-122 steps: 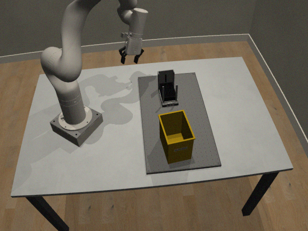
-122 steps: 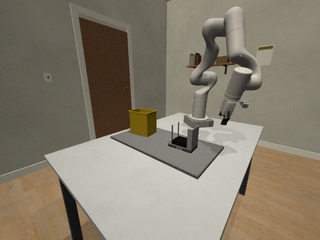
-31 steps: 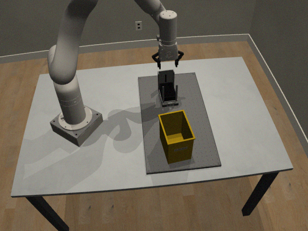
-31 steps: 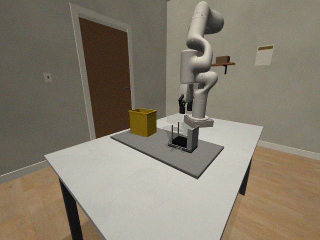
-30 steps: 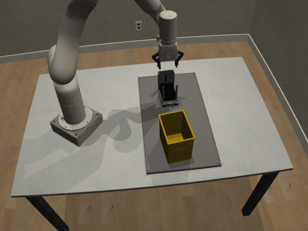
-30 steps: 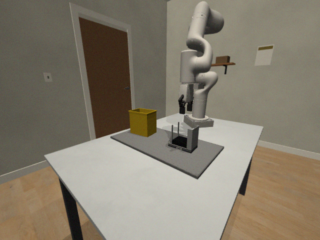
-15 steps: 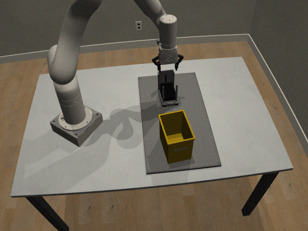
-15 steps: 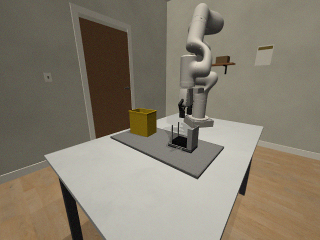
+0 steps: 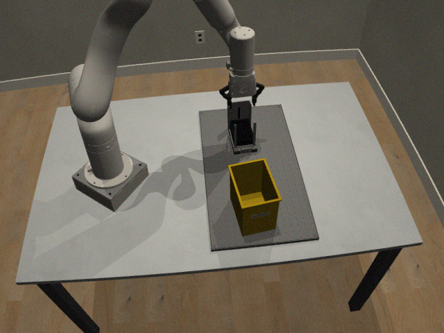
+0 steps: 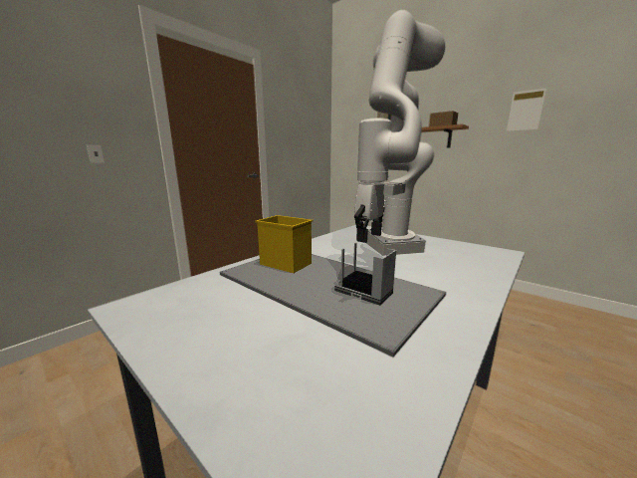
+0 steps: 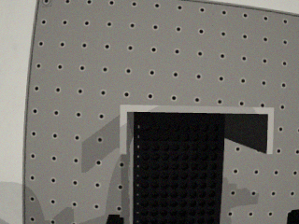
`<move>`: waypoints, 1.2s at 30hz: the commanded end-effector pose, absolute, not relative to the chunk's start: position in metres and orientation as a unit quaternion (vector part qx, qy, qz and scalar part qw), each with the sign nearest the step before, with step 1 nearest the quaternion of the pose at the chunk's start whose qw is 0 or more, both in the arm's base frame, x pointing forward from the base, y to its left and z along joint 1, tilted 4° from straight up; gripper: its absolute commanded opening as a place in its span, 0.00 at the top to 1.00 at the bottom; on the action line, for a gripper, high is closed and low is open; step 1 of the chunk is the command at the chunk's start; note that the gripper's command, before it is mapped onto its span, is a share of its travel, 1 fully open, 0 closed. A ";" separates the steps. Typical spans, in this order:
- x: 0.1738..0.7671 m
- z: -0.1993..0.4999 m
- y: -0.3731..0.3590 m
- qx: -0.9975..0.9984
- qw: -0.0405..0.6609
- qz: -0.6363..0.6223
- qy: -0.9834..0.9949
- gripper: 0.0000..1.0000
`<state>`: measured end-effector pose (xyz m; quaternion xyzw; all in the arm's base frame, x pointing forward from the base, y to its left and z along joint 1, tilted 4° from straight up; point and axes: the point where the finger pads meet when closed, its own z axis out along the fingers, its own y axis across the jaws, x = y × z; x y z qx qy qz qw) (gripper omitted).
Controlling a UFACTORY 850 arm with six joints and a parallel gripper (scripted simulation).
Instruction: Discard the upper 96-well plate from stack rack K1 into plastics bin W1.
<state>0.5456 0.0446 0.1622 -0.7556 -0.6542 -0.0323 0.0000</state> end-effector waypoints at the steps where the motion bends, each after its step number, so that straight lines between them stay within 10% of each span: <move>1: 0.547 0.158 0.045 -0.756 -0.001 -0.033 -0.654 0.00; 36: 0.549 0.107 0.047 -0.756 -0.001 -0.033 -0.654 0.00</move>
